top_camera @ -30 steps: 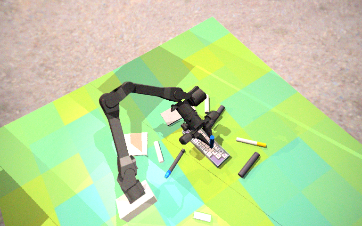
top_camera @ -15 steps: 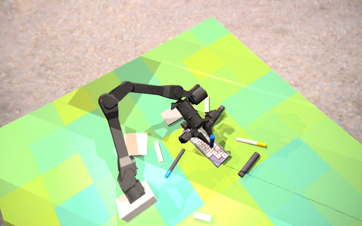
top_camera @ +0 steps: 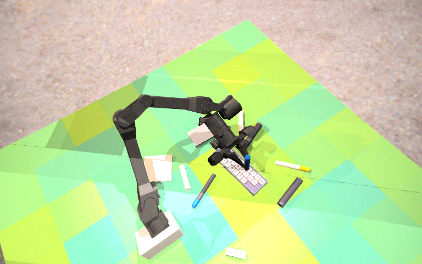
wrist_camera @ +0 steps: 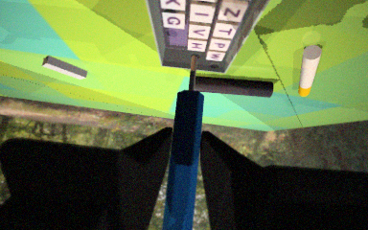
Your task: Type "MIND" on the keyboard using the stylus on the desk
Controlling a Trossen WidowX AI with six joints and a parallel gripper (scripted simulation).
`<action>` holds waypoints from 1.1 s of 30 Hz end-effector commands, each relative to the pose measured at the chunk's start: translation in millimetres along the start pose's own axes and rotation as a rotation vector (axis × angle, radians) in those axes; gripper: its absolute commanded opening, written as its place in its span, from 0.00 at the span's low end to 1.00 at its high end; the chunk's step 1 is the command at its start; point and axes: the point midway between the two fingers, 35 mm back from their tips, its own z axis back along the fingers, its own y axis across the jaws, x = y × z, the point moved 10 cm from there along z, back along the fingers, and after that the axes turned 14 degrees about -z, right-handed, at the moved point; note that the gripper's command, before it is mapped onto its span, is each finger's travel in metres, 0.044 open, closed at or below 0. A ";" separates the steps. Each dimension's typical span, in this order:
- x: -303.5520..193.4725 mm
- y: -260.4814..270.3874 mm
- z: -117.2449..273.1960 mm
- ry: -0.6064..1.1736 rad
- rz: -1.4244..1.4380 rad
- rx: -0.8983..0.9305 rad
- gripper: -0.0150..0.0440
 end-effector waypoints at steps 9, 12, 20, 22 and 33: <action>20.0 -7.7 33.7 -0.002 -0.001 -0.005 0.25; 28.1 -9.3 48.2 -0.003 -0.001 -0.007 0.25; 44.9 -9.5 80.4 -0.005 -0.001 -0.013 0.25; 44.9 -9.5 80.4 -0.005 -0.001 -0.013 0.25; 61.5 -4.5 70.0 -0.005 -0.001 -0.013 0.25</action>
